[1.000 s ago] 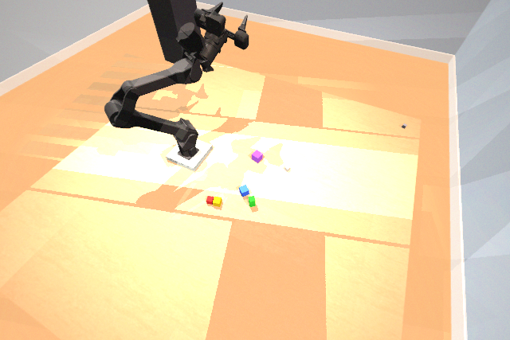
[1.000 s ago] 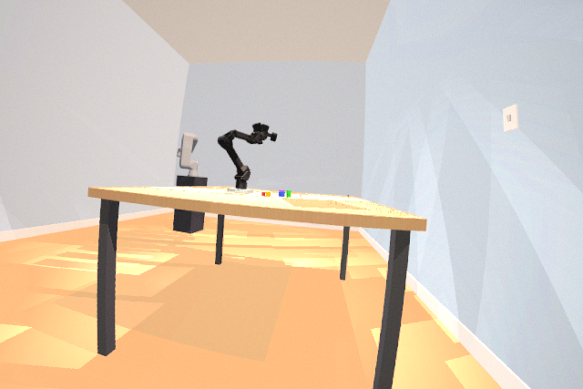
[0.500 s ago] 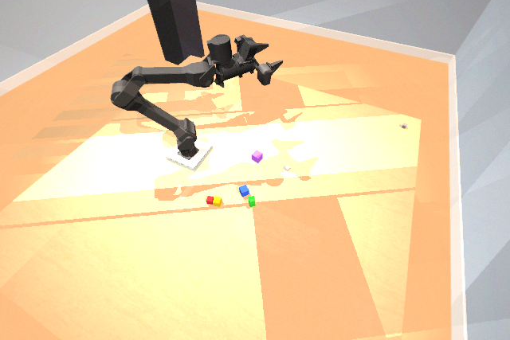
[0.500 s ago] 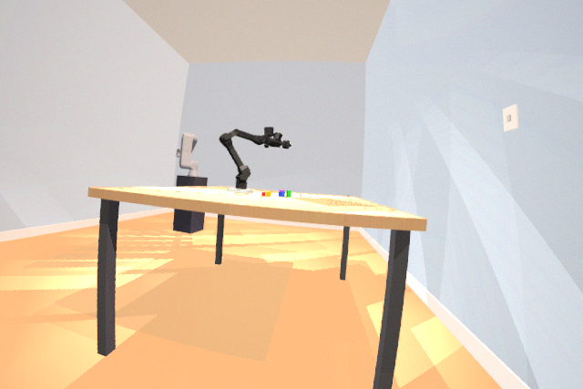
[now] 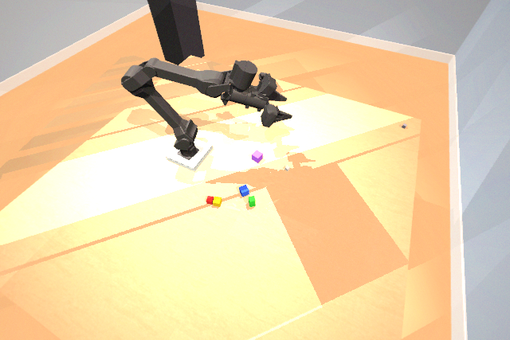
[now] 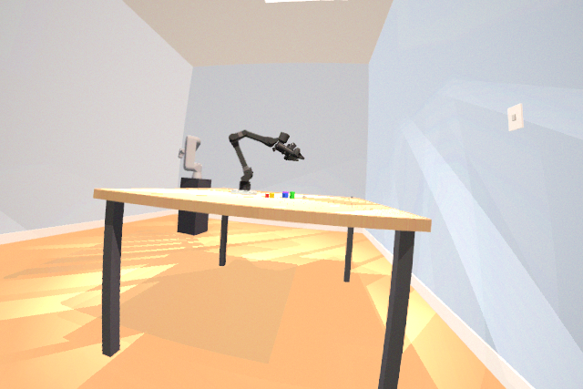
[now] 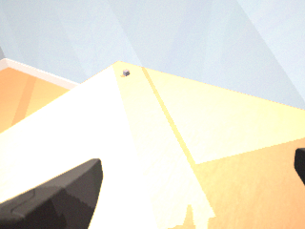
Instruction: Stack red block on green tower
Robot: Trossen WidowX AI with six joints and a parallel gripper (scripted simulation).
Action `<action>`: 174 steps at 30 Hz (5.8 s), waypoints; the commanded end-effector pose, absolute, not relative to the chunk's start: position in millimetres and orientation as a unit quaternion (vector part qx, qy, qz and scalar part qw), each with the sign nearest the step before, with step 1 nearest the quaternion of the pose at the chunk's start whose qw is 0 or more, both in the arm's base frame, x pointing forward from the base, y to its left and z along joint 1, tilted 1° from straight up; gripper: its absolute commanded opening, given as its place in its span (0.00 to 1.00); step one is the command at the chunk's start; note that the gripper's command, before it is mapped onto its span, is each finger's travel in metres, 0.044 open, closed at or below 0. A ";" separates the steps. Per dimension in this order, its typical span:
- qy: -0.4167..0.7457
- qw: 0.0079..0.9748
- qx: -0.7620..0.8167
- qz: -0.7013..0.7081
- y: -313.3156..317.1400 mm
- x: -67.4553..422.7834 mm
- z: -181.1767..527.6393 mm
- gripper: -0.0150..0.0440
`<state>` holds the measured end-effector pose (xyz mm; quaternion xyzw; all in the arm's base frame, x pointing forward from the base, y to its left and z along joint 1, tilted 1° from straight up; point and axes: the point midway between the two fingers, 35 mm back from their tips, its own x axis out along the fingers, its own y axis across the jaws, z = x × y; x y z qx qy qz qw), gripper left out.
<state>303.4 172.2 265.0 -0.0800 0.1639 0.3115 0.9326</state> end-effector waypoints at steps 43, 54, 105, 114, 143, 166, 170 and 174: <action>0.689 0.702 -0.129 0.129 -126.0 208.7 86.8 1.00; 0.689 0.702 -0.129 0.129 -123.6 208.9 51.4 1.00; 0.689 0.702 -0.129 0.129 -123.1 209.7 21.7 0.51; 0.689 0.702 -0.129 0.129 -123.1 209.7 21.7 0.31; 0.689 0.702 -0.129 0.129 -123.4 208.6 138.3 0.25; 0.686 0.704 -0.129 0.129 -93.8 289.0 148.2 0.25; 0.686 0.705 -0.128 0.130 -80.6 310.4 147.8 0.25; 0.685 0.705 -0.128 0.130 -64.3 331.1 146.4 0.25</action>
